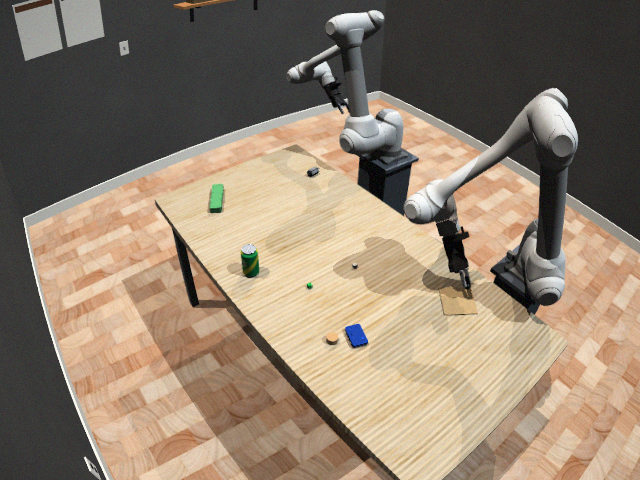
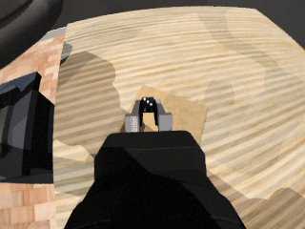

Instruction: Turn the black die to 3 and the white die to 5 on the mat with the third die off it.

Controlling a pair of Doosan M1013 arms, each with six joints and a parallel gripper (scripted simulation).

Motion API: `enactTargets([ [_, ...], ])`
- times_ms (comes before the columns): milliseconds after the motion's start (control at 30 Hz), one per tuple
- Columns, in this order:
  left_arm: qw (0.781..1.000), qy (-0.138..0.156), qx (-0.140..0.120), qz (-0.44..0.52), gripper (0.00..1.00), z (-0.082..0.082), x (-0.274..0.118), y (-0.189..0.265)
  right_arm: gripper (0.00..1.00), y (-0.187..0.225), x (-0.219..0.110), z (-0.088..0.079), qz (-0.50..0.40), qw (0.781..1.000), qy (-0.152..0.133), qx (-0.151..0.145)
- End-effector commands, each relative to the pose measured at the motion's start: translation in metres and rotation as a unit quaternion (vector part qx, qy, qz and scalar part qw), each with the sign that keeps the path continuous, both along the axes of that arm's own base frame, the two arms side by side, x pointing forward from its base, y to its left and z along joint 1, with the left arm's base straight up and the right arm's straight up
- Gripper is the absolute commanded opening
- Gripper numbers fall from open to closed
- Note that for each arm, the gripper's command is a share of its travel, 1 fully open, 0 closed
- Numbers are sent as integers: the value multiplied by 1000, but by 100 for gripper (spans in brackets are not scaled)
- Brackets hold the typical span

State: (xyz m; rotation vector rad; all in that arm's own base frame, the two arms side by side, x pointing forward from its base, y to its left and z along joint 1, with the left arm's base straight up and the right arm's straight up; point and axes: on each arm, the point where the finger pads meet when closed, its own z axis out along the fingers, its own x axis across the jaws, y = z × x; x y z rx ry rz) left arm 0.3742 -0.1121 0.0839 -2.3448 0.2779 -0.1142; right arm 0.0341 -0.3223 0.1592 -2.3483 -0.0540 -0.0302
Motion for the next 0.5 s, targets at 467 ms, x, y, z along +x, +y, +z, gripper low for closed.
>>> enactTargets([
  [467, 1000, 0, 1, -3, 34, -30, 0, -1, 100, -1, -2, 0, 1, 1000, 0, -4],
])
